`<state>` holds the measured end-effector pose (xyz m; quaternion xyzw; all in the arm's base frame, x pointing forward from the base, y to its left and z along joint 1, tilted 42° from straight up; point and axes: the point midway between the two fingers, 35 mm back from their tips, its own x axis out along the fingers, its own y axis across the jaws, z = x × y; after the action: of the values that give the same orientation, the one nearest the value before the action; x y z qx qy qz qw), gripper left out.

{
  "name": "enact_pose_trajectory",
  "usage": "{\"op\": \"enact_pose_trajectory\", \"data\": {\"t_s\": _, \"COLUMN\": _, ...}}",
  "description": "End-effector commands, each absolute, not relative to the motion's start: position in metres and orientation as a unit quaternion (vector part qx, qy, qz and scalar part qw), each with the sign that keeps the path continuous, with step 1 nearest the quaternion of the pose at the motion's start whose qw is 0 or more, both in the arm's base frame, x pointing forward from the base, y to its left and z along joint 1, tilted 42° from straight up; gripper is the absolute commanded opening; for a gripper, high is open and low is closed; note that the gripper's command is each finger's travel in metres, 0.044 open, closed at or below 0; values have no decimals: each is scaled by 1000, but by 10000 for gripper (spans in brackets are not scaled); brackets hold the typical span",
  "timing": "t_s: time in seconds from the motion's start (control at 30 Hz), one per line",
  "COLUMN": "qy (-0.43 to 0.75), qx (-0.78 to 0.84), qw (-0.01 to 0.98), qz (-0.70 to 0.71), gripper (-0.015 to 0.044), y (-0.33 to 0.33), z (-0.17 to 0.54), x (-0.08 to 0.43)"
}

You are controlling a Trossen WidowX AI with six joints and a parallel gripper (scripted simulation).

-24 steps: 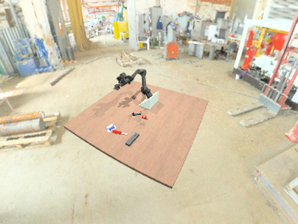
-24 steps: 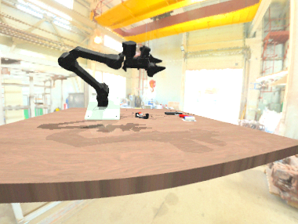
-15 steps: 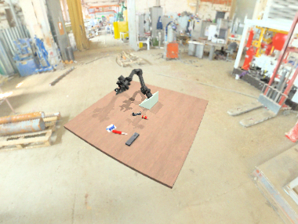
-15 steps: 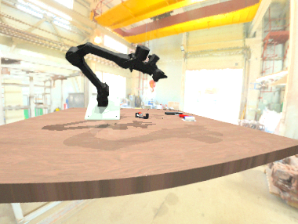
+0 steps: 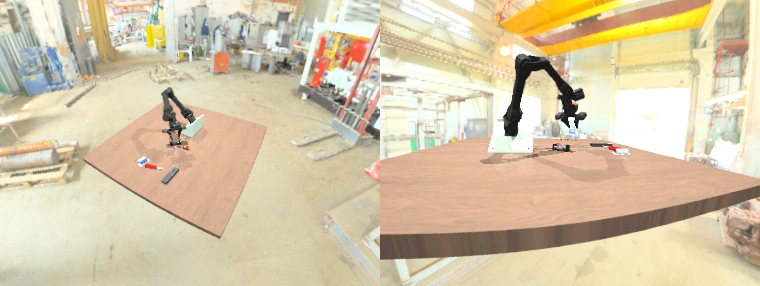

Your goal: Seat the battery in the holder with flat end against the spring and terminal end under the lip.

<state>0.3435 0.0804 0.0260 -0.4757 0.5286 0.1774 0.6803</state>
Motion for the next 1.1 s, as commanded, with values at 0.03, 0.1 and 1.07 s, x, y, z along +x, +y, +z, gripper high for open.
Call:
{"op": "enact_pose_trajectory", "data": {"t_s": 0.03, "qy": 596, "qx": -594, "qw": 478, "qz": 252, "gripper": 245, "y": 83, "z": -29, "x": 310}}
{"op": "enact_pose_trajectory", "data": {"t_s": 0.1, "qy": 610, "qx": -631, "qw": 389, "qz": 280, "gripper": 245, "y": 82, "z": -46, "x": 296}}
{"op": "enact_pose_trajectory", "data": {"t_s": 1.07, "qy": 617, "qx": -669, "qw": 271, "qz": 313, "gripper": 245, "y": 62, "z": -84, "x": 281}}
